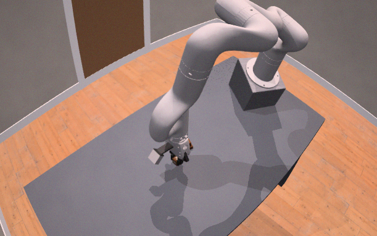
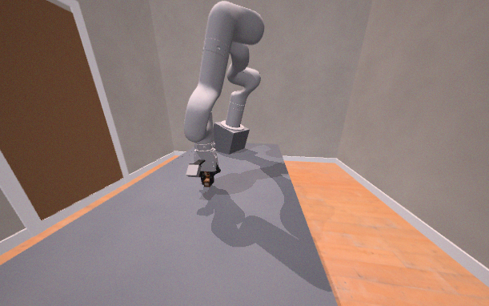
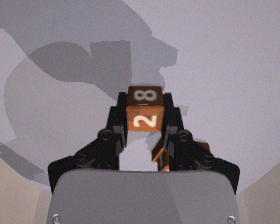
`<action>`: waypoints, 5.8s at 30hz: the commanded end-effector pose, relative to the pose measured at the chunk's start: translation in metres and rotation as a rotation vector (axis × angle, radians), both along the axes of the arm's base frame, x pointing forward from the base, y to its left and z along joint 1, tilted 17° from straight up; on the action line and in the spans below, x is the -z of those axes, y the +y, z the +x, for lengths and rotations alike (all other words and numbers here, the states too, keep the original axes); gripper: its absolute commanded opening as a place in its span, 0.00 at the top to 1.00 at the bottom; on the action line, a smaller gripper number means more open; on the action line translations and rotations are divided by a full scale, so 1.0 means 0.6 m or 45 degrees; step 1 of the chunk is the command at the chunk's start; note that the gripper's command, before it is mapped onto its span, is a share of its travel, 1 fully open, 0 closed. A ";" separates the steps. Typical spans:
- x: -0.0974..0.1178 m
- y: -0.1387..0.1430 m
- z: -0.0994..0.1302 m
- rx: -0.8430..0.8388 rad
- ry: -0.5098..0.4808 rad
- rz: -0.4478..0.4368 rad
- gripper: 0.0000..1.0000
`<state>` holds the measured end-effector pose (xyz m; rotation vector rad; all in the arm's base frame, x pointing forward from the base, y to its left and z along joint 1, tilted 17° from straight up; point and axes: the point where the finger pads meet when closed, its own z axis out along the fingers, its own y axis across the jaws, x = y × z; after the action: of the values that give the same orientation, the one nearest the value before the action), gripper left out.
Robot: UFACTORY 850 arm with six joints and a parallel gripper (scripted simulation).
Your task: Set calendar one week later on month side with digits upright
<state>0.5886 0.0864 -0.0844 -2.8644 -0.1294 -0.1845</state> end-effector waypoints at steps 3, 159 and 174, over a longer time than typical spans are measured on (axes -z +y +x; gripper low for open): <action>-0.001 0.000 0.002 0.000 -0.002 0.000 0.73; 0.004 0.003 0.004 0.000 -0.002 0.000 0.73; 0.004 0.003 0.004 0.000 -0.002 0.000 0.61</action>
<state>0.5899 0.0882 -0.0877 -2.8644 -0.1294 -0.1845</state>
